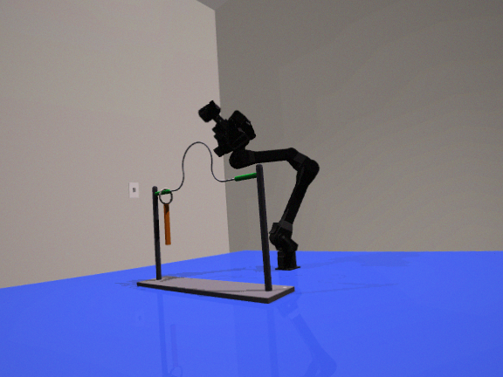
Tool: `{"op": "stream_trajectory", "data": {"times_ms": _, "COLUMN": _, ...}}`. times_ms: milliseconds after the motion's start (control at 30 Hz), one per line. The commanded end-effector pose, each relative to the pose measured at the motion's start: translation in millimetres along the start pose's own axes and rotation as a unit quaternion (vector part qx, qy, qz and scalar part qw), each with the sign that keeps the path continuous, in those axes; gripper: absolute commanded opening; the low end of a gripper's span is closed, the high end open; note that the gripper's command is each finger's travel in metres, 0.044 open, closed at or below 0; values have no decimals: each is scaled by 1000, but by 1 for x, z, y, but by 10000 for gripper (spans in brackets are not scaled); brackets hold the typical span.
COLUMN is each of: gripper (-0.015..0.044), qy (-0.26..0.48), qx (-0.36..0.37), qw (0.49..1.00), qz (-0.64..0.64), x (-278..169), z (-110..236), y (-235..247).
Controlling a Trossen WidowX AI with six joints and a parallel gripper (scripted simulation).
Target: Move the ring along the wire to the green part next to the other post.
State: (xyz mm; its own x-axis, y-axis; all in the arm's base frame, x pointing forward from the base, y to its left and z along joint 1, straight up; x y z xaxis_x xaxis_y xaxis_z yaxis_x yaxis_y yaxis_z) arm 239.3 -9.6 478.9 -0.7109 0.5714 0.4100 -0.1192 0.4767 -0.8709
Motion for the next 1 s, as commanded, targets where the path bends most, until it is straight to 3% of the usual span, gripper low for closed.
{"op": "stream_trajectory", "data": {"times_ms": 0, "gripper": 374, "qy": 1, "qx": 0, "qw": 1000, "qz": -1, "x": -1, "z": 0, "y": 0}}
{"op": "stream_trajectory", "data": {"times_ms": 267, "gripper": 164, "qy": 79, "qx": -7, "qw": 996, "qz": -40, "x": -93, "z": 35, "y": 23}}
{"op": "stream_trajectory", "data": {"times_ms": 600, "gripper": 160, "qy": 182, "qx": -25, "qw": 977, "qz": -111, "x": -199, "z": 116, "y": 84}}
{"op": "stream_trajectory", "data": {"times_ms": 967, "gripper": 160, "qy": 251, "qx": -47, "qw": 946, "qz": -200, "x": -252, "z": 199, "y": 184}}
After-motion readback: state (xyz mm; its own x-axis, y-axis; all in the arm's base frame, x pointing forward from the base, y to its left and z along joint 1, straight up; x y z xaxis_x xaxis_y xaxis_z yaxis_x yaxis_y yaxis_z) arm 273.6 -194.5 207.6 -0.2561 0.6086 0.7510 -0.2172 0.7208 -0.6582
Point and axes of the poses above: the point midway between the two fingers, 35 mm back from their tips, its own z axis back along the fingers, its own y axis across the jaws, x = y × z, the point moved 1 cm from there along z, back along the fingers, and after that the axes turned 10 degrees about z, right-handed, at the moved point
